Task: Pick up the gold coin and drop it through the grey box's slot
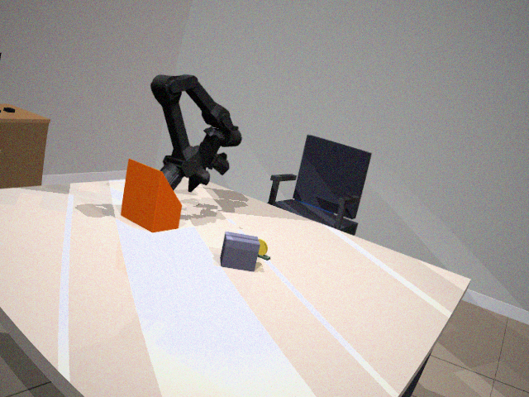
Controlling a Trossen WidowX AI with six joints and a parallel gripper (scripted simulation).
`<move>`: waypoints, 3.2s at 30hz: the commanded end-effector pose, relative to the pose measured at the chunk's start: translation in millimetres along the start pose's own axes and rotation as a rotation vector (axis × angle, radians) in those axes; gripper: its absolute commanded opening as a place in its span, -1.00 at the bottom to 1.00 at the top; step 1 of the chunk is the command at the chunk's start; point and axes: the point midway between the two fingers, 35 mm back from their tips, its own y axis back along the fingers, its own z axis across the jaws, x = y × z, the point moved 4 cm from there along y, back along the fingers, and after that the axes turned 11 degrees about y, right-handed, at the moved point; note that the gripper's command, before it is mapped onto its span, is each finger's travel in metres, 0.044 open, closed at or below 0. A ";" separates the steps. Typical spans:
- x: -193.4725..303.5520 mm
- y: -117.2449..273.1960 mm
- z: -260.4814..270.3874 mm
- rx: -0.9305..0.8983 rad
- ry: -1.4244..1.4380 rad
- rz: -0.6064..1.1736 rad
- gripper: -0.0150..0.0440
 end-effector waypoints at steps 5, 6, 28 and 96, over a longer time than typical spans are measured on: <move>-24.9 2.8 -7.0 0.095 -0.045 -0.012 0.42; -32.4 3.8 -9.9 0.120 -0.060 -0.015 0.33; -142.4 103.1 -204.8 0.339 -0.537 -0.148 0.05; -116.9 65.5 -323.4 0.316 -0.679 -0.282 0.05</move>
